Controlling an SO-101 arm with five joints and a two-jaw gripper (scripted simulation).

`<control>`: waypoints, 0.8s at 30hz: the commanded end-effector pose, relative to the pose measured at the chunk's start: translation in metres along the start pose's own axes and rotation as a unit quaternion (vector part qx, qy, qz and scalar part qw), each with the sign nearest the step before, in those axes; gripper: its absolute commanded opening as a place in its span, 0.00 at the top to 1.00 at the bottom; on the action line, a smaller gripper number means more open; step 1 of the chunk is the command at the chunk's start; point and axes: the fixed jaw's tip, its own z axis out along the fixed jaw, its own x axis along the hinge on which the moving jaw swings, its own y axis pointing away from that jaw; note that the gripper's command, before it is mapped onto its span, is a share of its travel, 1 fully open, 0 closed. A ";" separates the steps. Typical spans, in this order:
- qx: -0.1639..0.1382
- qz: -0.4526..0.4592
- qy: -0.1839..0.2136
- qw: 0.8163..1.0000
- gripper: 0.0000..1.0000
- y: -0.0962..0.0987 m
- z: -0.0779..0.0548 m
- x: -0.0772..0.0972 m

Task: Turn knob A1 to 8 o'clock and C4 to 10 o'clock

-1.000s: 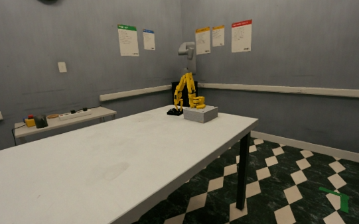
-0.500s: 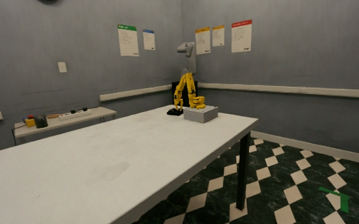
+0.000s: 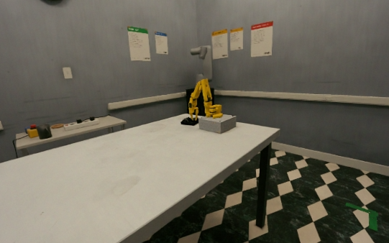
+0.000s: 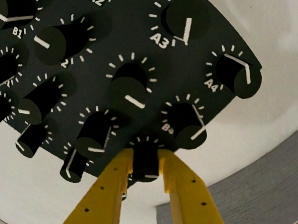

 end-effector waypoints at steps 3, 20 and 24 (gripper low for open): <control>-0.001 -0.003 0.005 1.000 0.99 0.000 0.000 0.003; -0.002 -0.134 0.005 0.991 0.99 0.000 0.000 0.004; -0.002 -0.151 0.005 0.989 0.99 0.000 0.000 0.004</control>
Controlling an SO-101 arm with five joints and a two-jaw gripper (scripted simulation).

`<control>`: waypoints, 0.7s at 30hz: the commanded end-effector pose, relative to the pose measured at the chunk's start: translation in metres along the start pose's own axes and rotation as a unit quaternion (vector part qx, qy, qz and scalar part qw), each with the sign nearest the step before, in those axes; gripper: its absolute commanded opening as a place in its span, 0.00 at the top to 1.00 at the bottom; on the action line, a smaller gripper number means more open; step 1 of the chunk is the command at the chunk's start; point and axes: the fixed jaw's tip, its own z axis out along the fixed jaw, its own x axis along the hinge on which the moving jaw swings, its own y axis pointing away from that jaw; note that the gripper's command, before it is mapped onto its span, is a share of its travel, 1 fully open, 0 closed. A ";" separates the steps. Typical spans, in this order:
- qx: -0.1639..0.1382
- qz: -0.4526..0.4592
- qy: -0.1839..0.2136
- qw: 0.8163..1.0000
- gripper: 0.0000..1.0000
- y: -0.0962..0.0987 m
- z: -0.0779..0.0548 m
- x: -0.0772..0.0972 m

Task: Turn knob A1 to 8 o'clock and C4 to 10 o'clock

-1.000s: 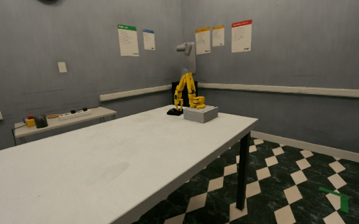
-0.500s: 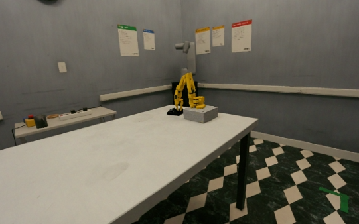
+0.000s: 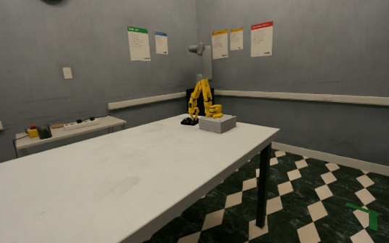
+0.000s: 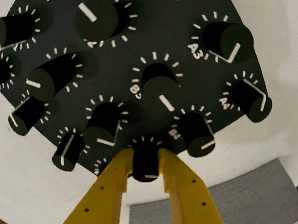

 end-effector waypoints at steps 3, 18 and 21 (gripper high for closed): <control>0.000 -0.048 0.004 0.999 0.99 0.000 0.001 0.002; -0.001 -0.160 0.004 0.987 0.99 0.000 0.001 0.004; -0.001 -0.186 0.004 0.983 0.99 0.000 0.001 0.004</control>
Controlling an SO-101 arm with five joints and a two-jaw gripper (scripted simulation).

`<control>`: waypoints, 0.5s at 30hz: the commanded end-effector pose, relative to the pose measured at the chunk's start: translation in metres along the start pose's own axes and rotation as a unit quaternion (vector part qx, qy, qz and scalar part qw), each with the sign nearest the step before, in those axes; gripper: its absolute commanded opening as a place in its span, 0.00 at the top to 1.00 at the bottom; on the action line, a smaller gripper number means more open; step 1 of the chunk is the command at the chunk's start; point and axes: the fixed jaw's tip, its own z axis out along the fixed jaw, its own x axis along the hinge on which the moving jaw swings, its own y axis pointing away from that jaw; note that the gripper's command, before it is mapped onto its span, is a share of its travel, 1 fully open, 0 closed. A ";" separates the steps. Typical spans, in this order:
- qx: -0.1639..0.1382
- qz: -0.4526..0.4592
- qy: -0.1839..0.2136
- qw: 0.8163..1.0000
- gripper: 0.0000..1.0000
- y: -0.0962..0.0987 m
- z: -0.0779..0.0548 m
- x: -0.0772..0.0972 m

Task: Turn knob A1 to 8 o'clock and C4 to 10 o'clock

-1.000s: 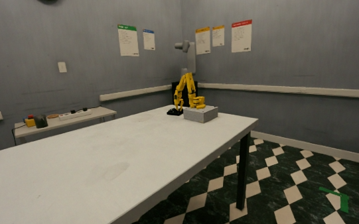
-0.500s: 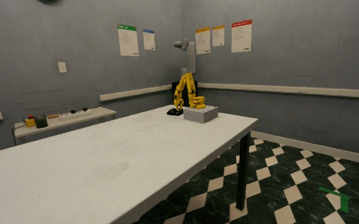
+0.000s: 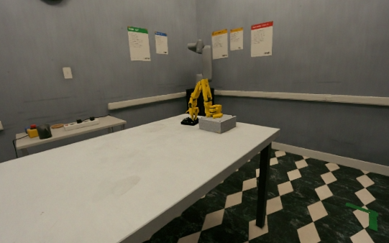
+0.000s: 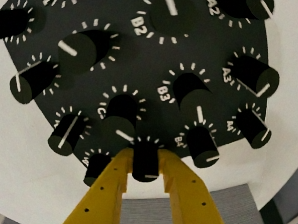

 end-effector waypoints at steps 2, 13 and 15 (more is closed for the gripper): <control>0.000 -0.043 0.004 0.999 0.99 0.000 0.001 0.001; -0.001 -0.121 0.004 0.993 0.99 0.000 0.001 0.002; -0.001 -0.138 0.004 0.990 0.99 0.000 0.001 0.003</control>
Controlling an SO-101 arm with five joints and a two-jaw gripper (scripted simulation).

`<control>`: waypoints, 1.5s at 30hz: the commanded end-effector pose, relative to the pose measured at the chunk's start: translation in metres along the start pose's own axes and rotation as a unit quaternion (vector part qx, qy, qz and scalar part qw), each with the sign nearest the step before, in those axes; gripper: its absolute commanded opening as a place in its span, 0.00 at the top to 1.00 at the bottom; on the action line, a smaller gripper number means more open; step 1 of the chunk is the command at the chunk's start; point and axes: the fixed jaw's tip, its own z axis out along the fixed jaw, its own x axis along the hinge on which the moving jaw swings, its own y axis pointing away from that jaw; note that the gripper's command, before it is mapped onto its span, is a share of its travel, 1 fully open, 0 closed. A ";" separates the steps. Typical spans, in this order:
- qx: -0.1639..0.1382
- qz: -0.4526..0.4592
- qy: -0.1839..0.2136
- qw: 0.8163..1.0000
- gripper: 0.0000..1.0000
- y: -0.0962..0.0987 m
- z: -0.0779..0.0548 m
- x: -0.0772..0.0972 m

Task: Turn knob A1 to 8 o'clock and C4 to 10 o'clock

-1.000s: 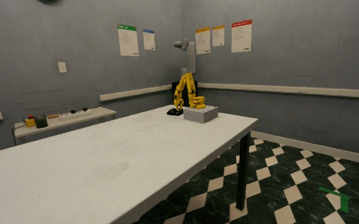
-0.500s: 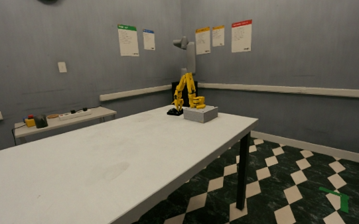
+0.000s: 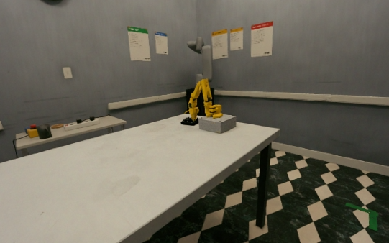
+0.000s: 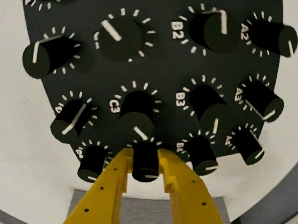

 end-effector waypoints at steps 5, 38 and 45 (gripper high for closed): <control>-0.001 -0.067 0.005 0.998 0.99 0.000 0.001 0.002; -0.002 -0.315 0.004 0.949 0.99 -0.001 0.001 0.004; -0.002 -0.372 0.004 0.928 0.99 -0.002 0.001 0.005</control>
